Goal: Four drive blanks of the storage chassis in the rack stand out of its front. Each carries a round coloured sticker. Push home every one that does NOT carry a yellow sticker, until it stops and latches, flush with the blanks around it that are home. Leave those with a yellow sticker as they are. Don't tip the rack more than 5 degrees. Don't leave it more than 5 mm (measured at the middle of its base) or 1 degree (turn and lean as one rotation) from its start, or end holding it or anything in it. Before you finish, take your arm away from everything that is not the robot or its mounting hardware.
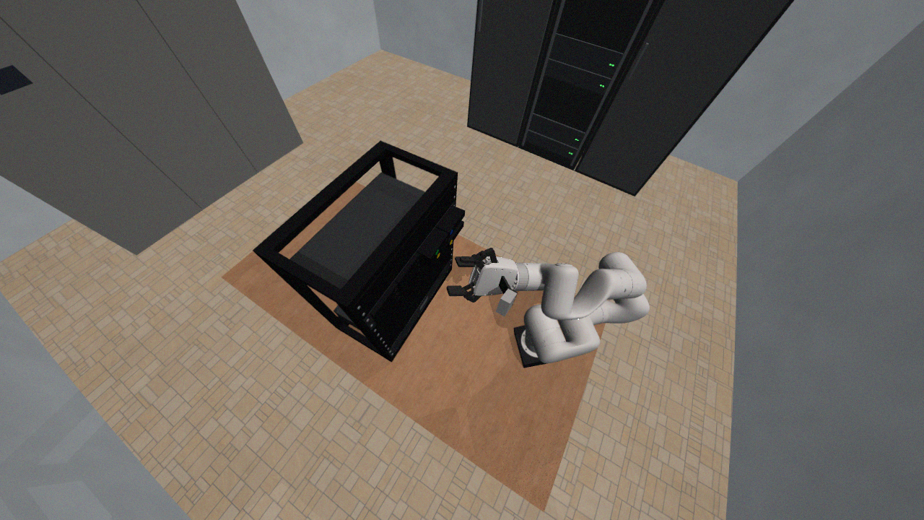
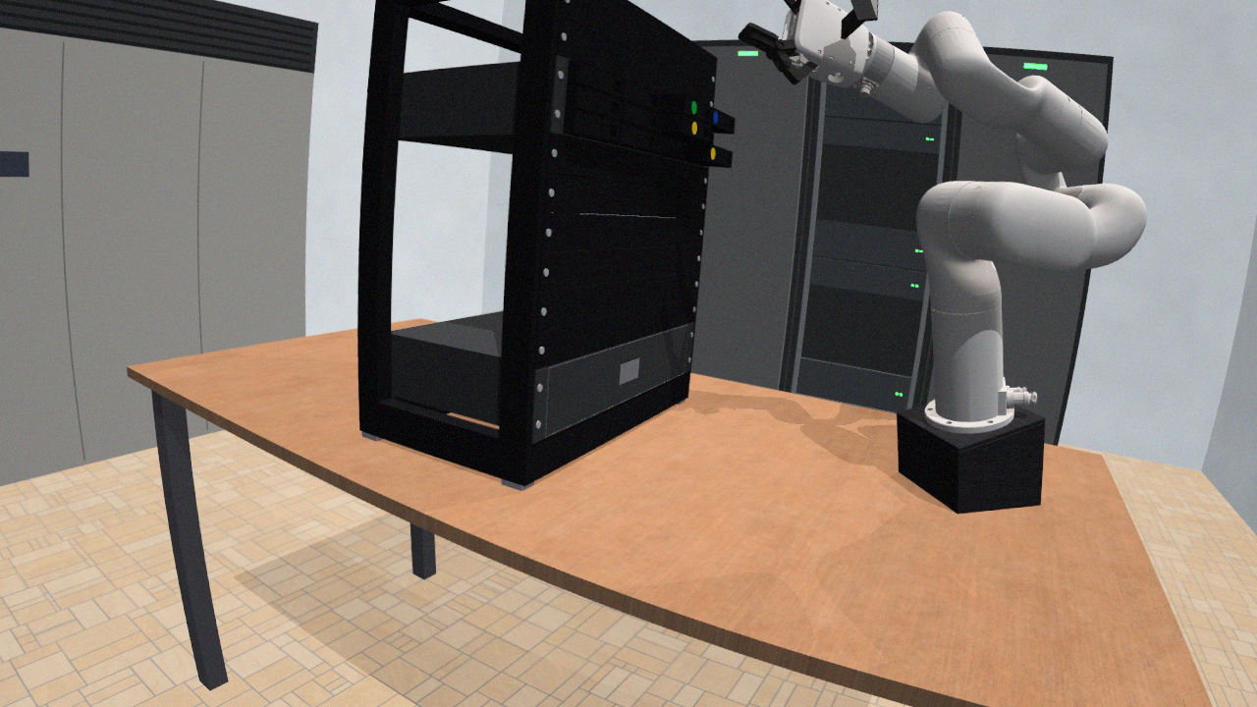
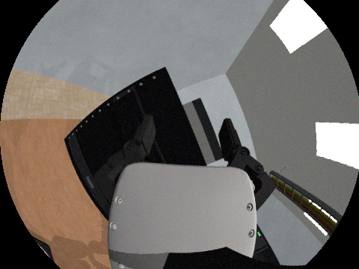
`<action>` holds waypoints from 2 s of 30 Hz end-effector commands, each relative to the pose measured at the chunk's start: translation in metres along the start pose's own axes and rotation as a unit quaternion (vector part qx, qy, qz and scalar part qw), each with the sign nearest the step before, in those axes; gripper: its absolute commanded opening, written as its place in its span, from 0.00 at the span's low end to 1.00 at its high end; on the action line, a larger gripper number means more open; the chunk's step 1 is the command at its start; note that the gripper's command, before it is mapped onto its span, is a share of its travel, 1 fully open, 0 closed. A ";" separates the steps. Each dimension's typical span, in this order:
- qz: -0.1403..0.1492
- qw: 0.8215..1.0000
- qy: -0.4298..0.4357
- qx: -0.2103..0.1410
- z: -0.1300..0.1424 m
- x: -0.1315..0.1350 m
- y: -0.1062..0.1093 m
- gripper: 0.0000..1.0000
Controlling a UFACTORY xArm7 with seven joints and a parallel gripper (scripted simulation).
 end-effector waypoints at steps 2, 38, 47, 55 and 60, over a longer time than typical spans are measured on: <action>0.002 0.998 0.038 -0.058 0.033 -0.005 0.015 1.00; -0.041 0.937 0.180 -0.297 0.140 -0.036 0.114 1.00; -0.048 0.927 0.192 -0.319 0.148 -0.040 0.126 1.00; -0.054 0.919 0.201 -0.336 0.153 -0.043 0.135 1.00; -0.056 0.917 0.203 -0.340 0.155 -0.044 0.138 1.00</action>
Point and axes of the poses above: the point where the finger pads meet when closed, its own y axis back along the fingers, its own x axis across the jaws, z = x × y, the point moved 1 cm from there along y, back along the fingers, and after that the axes turned 2 degrees about -y, right-handed, at the moved point
